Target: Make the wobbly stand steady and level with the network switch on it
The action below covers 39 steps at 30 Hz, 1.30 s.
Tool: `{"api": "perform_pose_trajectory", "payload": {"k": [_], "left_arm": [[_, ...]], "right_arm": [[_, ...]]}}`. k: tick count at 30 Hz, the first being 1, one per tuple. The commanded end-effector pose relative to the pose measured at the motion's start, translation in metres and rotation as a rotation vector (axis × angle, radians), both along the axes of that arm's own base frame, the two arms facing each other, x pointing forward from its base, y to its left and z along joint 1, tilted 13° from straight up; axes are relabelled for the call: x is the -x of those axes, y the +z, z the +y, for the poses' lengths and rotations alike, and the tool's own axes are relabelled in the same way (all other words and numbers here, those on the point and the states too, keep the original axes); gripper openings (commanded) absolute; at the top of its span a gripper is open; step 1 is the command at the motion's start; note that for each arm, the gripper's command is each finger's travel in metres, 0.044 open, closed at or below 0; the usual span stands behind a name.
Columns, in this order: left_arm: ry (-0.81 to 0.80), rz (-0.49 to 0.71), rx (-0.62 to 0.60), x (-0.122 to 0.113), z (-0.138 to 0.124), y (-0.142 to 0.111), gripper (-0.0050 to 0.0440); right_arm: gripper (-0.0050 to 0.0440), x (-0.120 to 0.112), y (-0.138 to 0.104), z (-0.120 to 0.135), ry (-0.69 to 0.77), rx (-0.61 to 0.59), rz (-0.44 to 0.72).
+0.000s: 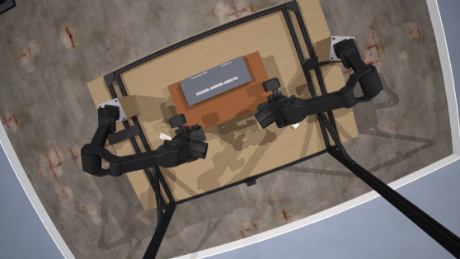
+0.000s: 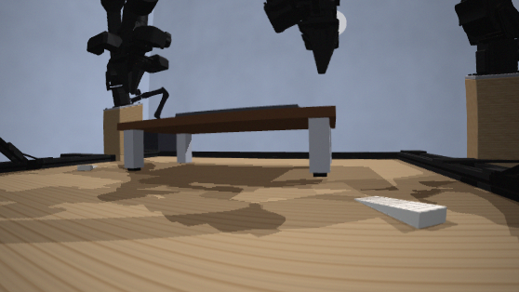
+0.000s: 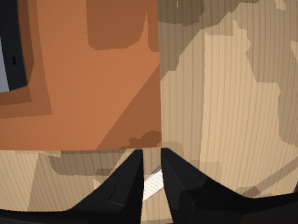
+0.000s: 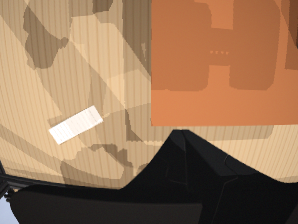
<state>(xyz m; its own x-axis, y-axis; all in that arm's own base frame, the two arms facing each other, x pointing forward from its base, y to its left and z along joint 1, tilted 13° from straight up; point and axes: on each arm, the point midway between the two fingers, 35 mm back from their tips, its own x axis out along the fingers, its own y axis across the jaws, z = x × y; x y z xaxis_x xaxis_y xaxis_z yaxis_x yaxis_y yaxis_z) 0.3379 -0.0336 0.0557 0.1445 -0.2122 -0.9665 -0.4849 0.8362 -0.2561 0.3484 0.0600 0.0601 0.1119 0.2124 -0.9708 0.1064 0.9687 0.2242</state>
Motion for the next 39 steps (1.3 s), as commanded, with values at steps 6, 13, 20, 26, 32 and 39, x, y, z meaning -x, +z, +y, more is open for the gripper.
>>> {"api": "perform_pose_trajectory", "payload": {"k": [6,13,20,26,32,39], "left_arm": [[-0.052,-0.393,-0.044,-0.075,0.003,0.074,0.0237],[-0.068,-0.545,-0.067,-0.098,0.005,0.111,0.0237],[-0.084,-0.752,-0.100,-0.121,0.006,0.168,0.0237],[-0.098,-1.021,-0.155,-0.140,0.009,0.249,0.0237],[-0.098,-1.021,-0.155,-0.140,0.009,0.249,0.0237],[-0.099,-1.295,-0.216,-0.138,0.012,0.338,0.0237]], "right_arm": [[0.0000,0.000,-0.001,0.000,0.000,0.000,0.001],[0.0000,0.000,-0.001,0.000,0.000,0.000,0.001],[0.0000,0.000,0.000,0.000,0.000,0.000,0.000],[0.0000,0.000,0.000,0.000,0.000,0.000,0.000],[0.0000,0.000,0.000,0.000,0.000,0.000,0.000],[0.0000,0.000,0.000,0.000,0.000,0.000,0.000]]}}
